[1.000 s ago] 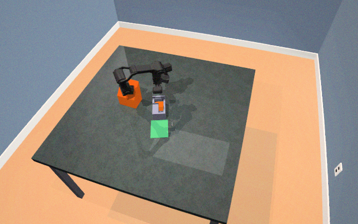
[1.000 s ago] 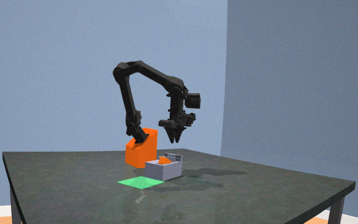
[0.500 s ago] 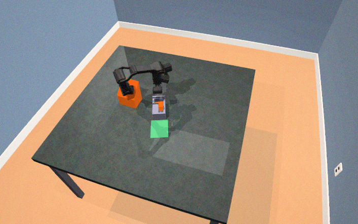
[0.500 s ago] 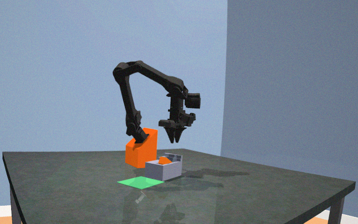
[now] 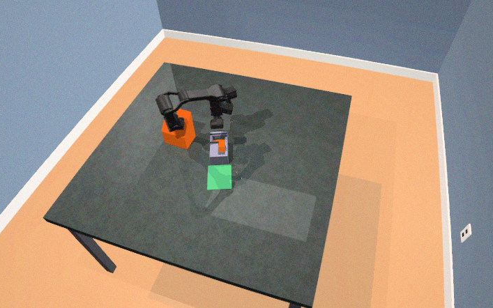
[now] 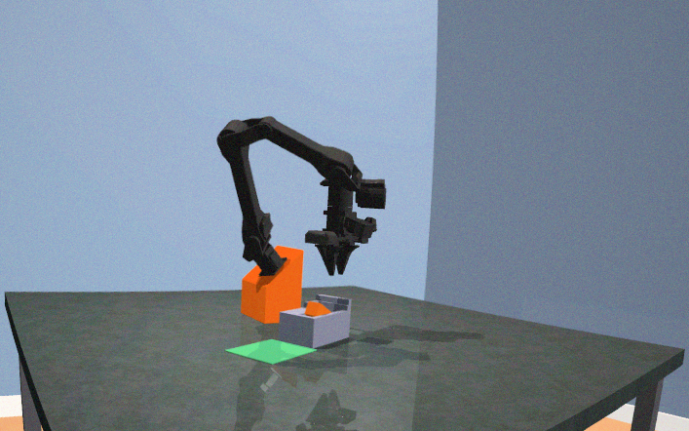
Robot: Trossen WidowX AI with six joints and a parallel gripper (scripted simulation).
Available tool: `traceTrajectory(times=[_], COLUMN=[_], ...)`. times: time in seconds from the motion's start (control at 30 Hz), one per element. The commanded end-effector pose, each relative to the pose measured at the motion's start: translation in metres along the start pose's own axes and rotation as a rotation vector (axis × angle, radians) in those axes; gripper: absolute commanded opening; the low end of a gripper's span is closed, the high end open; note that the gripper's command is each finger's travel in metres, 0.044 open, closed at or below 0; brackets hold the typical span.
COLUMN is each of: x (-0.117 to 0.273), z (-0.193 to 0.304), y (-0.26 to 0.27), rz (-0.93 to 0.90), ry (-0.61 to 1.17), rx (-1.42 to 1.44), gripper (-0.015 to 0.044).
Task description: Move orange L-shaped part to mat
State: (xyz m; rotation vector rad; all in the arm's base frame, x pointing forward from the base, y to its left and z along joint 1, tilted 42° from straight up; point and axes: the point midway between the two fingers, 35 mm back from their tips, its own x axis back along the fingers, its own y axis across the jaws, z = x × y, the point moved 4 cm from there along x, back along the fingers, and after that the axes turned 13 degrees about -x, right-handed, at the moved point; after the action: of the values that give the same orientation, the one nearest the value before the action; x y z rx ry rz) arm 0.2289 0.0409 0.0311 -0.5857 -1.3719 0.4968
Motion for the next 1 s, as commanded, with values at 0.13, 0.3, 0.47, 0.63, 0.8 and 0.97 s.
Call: traceTrajectory(times=[0.13, 0.3, 0.47, 0.63, 0.8, 0.97], x=[0.0, -0.008, -0.061, -0.071, -0.073, -0.081], z=[0.0, -0.001, 0.001, 0.002, 0.002, 0.002], y=[0.0, 0.0, -0.001, -0.002, -0.002, -0.001], rz=[0.0, 0.0, 0.002, 0.004, 0.004, 0.004], ry=[-0.002, 0.0, 0.004, 0.006, 0.005, 0.005], rx=[0.002, 0.0, 0.0, -0.001, -0.001, 0.0], gripper=[0.018, 0.018, 0.018, 0.018, 0.018, 0.018])
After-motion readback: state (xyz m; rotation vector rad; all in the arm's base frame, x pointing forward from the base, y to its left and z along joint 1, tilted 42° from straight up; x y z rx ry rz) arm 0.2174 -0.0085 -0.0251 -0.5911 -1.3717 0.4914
